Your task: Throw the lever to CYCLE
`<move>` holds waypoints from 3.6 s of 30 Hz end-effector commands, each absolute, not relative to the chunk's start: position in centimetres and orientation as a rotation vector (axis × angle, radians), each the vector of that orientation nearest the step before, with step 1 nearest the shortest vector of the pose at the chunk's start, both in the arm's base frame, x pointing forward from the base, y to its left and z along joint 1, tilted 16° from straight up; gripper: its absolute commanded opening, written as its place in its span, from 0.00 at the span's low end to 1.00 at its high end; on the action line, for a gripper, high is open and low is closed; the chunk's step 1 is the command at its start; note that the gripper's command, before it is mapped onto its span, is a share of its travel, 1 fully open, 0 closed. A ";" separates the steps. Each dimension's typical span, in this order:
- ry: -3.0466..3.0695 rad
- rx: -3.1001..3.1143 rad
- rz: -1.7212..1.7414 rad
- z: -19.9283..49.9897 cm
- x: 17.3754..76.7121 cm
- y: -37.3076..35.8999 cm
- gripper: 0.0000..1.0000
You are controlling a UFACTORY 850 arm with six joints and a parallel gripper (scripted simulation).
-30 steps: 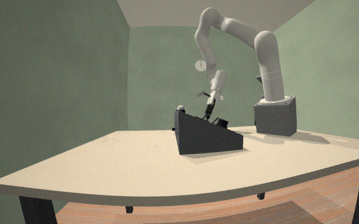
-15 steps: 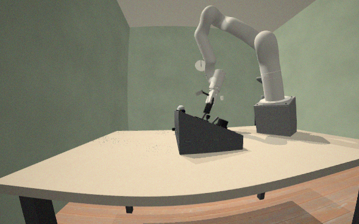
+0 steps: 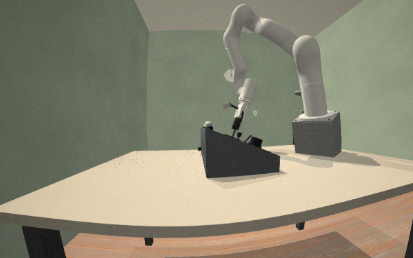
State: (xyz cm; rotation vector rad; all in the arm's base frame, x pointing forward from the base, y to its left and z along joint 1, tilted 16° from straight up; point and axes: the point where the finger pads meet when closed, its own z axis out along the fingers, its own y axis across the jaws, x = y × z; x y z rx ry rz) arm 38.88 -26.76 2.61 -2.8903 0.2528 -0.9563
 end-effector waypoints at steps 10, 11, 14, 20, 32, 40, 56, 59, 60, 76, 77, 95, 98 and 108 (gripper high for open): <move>0.253 -2.891 -0.957 3.4 40.3 -27.1 0.00; 0.253 -2.891 -0.957 3.5 40.4 -27.1 0.00; 0.253 -2.891 -0.957 3.6 40.7 -27.2 0.00; 0.253 -2.891 -0.957 3.8 41.2 -27.3 0.00; 0.253 -2.891 -0.957 3.9 42.0 -27.4 0.00; 0.253 -2.891 -0.957 4.0 42.2 -27.4 0.00; 0.253 -2.891 -0.957 4.0 42.2 -27.4 0.00; 0.253 -2.891 -0.957 4.0 42.2 -27.4 0.00; 0.253 -2.891 -0.957 4.0 42.2 -27.4 0.00; 0.253 -2.891 -0.957 4.0 42.2 -27.4 0.76; 0.253 -2.891 -0.957 4.0 42.2 -27.4 0.76; 0.253 -2.891 -0.957 6.8 40.2 -27.5 0.76; 0.253 -2.891 -0.957 8.3 39.0 -27.6 0.76; 0.253 -2.891 -0.957 11.3 36.8 -27.7 0.76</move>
